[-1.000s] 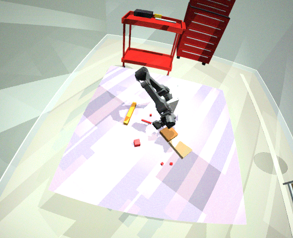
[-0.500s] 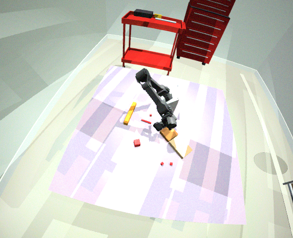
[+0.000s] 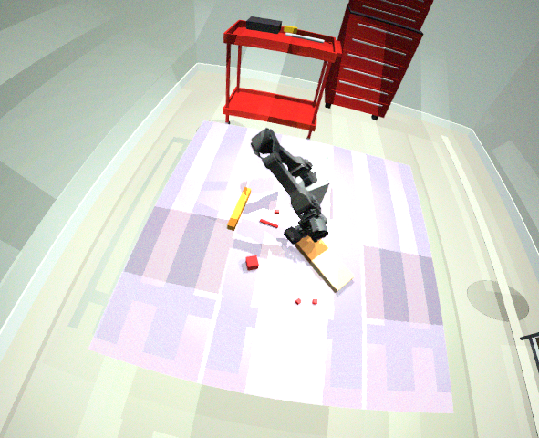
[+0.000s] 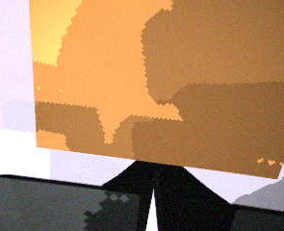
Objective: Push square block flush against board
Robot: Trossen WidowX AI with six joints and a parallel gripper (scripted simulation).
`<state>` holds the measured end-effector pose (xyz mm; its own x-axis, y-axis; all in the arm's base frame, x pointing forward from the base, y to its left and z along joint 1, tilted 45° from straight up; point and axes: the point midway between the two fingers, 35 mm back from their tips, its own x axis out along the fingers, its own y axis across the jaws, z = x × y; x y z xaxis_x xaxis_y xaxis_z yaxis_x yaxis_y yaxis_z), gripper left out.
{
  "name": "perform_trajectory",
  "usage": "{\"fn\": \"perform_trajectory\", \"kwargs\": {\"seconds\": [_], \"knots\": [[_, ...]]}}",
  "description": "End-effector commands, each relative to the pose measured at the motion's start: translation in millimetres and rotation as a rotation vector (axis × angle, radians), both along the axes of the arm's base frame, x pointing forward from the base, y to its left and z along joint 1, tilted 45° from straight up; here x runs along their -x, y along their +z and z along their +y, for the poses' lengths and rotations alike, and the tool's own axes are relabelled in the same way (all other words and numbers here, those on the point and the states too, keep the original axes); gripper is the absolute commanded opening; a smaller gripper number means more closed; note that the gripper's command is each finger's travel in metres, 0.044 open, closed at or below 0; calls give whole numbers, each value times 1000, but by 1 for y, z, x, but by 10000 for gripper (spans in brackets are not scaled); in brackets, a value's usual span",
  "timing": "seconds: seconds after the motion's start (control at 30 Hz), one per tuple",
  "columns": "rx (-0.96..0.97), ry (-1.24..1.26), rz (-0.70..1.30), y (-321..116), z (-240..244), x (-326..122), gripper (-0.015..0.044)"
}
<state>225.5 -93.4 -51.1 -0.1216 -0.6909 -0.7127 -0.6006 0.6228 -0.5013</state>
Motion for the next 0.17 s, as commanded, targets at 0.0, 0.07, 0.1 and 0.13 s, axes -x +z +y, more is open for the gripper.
{"fn": "perform_trajectory", "kwargs": {"seconds": [0.0, 0.07, 0.1, 0.13], "knots": [[-2, -4, -7, -1, 1, -2, 0], [-2, -3, -7, 0, -1, 0, 0], [-2, -3, -7, 1, -1, 1, 0], [-2, -3, -7, 2, -2, 2, 0]]}}
